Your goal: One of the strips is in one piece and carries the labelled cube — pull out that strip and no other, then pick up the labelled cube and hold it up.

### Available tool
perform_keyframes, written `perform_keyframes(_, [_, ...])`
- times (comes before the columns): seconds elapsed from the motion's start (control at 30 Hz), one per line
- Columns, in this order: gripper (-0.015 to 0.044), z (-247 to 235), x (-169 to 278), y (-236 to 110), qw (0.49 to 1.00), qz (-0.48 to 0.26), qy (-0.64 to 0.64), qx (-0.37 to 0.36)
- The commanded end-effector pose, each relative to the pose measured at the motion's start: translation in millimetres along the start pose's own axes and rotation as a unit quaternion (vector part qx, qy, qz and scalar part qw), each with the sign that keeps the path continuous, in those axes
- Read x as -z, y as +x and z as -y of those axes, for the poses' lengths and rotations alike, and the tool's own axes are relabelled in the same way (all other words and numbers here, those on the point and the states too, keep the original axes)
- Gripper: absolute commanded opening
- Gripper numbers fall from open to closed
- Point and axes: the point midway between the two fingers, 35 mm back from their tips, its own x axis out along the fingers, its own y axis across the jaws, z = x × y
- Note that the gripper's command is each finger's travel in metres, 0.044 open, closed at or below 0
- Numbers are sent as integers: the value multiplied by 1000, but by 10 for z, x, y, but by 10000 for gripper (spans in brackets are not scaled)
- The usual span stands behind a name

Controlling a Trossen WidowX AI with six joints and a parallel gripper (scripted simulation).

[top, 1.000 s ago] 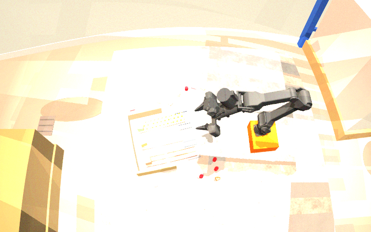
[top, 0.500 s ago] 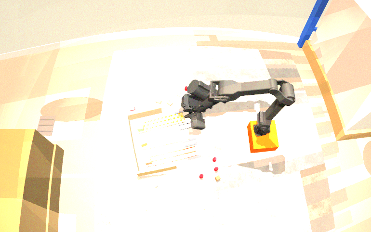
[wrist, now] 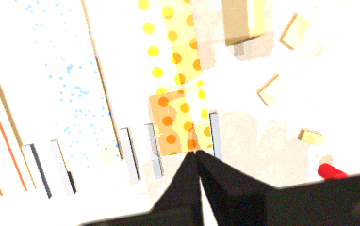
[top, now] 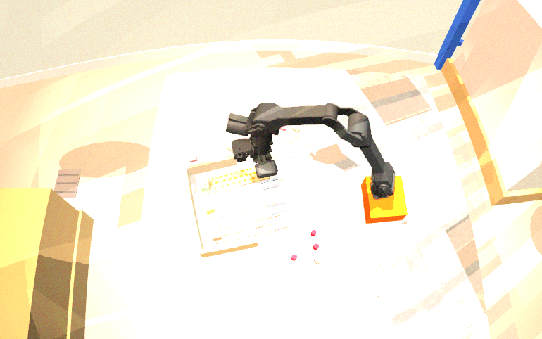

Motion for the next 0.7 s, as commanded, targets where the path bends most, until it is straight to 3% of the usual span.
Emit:
perform_keyframes(0.0, [0,80,25,130,999,-34,-13,-17])
perform_keyframes(0.67, [0,9,87,362,999,-34,-13,-17])
